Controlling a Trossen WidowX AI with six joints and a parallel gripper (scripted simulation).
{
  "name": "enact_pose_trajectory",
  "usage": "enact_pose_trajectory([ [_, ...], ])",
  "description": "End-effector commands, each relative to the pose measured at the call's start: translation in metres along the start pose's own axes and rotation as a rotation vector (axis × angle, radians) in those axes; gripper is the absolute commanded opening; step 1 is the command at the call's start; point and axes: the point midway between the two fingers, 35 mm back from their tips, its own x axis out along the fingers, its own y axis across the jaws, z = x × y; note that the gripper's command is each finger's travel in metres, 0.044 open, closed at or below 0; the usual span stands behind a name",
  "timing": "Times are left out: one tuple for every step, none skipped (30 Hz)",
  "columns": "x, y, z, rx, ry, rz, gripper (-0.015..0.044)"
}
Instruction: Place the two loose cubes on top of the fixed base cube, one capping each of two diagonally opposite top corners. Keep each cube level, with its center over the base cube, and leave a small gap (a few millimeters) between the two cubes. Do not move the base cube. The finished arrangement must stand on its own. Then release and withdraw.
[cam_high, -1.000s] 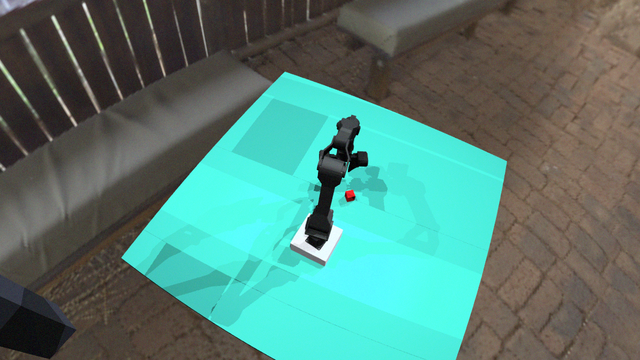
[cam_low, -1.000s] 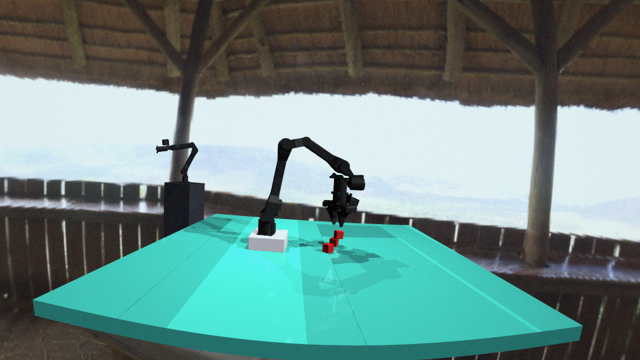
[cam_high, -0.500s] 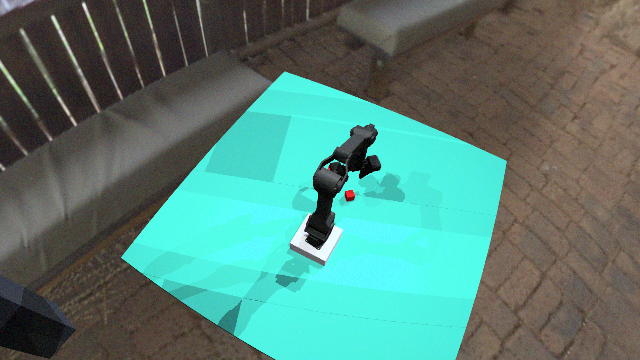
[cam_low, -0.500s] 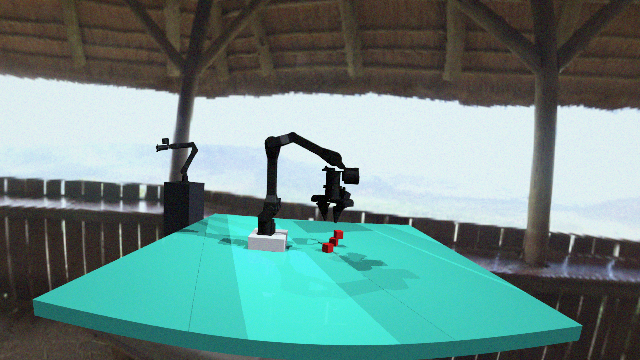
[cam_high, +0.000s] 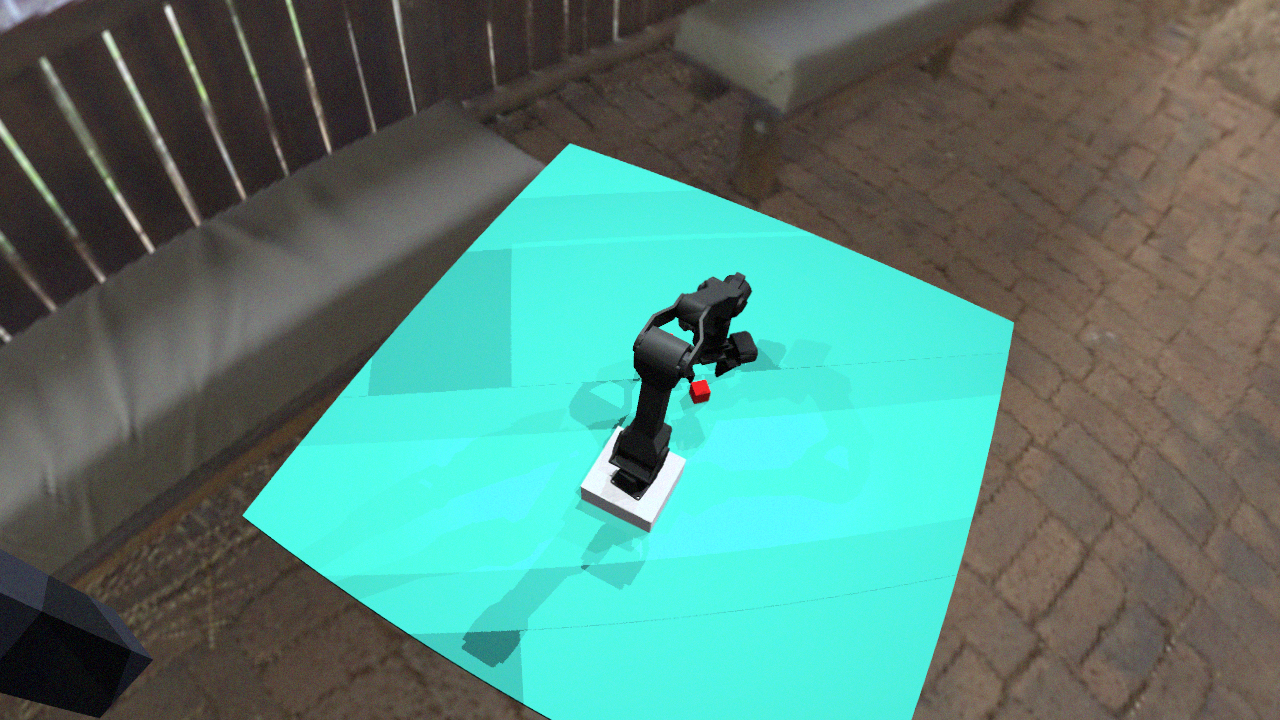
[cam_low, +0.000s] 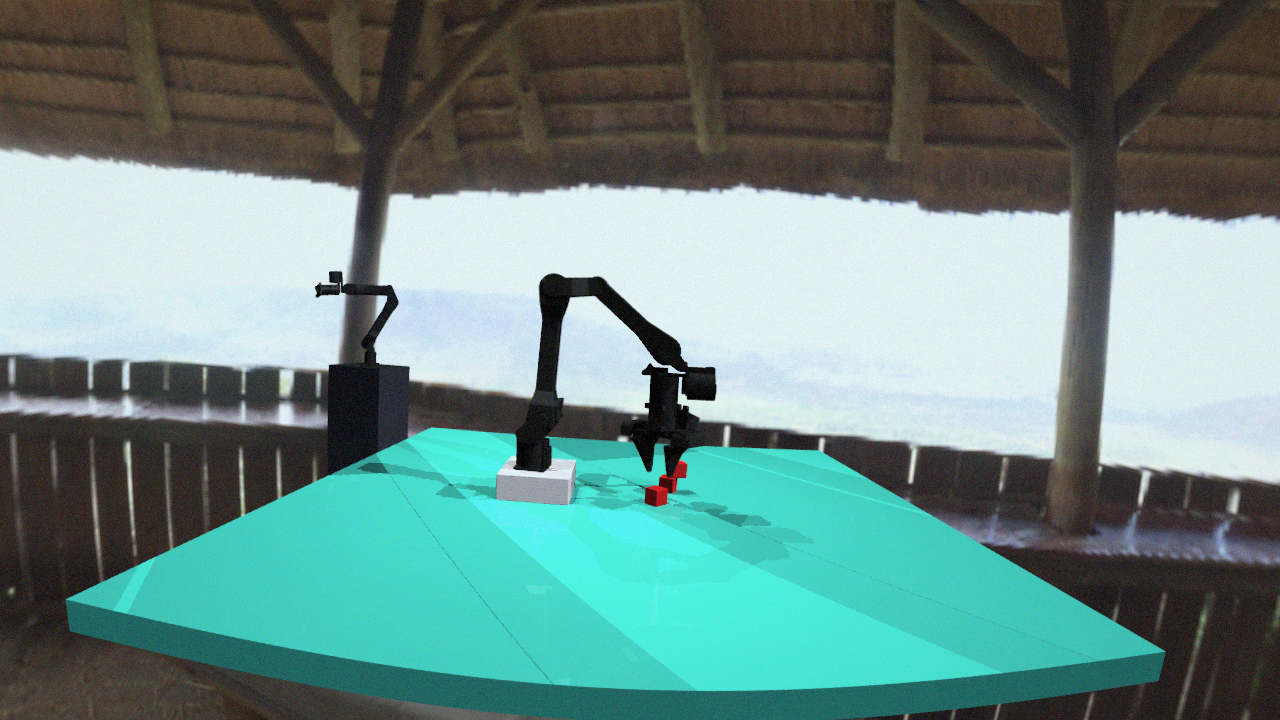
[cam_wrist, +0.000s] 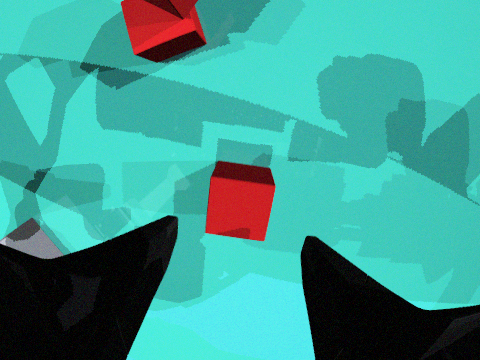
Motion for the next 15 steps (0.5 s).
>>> enact_pose_trajectory([
  [0.013,0.002,-0.002,-0.004,0.009,0.005,0.0265],
  [0.013,0.002,-0.002,-0.004,0.009,0.005,0.0265],
  [0.013,0.002,-0.002,-0.004,0.009,0.005,0.0265],
  [0.013,0.001,-0.002,-0.004,0.009,0.005,0.0265],
  [0.014,0.001,-0.002,-0.004,0.009,0.005,0.0265],
  [0.015,0.001,-0.002,-0.004,0.009,0.005,0.0265],
  [0.017,0.001,-0.002,-0.004,0.009,0.005,0.0265],
  [0.019,0.001,-0.002,-0.004,0.009,0.005,0.0265],
  [0.020,0.001,-0.002,-0.004,0.009,0.005,0.0265],
  [0.022,0.001,-0.002,-0.004,0.009,0.005,0.0265],
  [0.024,0.001,-0.002,-0.004,0.009,0.005,0.0265],
  [0.025,0.001,-0.002,-0.004,0.009,0.005,0.0265],
  [0.027,0.001,-0.002,-0.004,0.009,0.005,0.0265],
  [0.028,0.001,-0.002,-0.004,0.009,0.005,0.0265],
  [0.030,0.001,-0.002,-0.004,0.009,0.005,0.0265],
])
